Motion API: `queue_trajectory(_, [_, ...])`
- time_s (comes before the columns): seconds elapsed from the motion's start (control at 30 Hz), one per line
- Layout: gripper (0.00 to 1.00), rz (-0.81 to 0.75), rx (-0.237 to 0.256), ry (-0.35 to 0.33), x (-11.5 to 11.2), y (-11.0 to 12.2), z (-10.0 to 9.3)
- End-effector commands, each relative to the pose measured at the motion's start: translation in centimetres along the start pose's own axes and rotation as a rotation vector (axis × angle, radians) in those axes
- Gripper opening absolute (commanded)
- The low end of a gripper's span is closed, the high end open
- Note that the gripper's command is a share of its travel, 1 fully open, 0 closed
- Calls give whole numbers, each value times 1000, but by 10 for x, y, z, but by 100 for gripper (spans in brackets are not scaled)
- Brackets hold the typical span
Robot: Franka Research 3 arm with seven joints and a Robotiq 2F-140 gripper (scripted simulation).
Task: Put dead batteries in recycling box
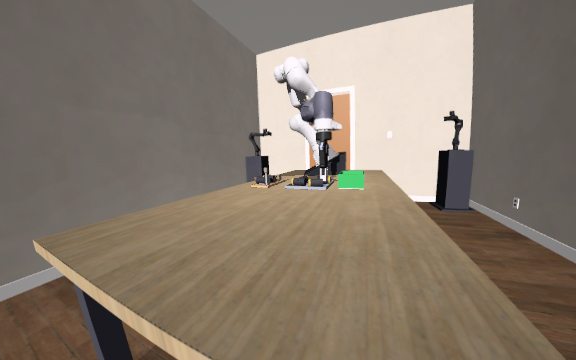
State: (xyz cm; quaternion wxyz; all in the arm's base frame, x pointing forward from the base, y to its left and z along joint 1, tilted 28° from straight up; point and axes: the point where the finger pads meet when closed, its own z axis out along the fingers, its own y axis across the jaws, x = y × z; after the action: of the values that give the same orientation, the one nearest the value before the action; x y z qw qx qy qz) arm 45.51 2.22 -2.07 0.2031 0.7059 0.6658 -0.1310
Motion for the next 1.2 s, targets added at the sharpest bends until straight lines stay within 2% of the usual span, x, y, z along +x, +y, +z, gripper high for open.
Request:
queue_trajectory(0.0, [16,7,-8,7,1,4,-1])
queue_trajectory(0.07, [16,7,-8,7,1,4,-1])
queue_trajectory(0.1, [29,7,-8,7,1,4,-1])
queue_trajectory(0.83, [29,7,-8,7,1,4,-2])
queue_trajectory(1.1, [29,7,-8,7,1,4,-16])
queue_trajectory(1.17, [29,7,-8,7,1,3,-25])
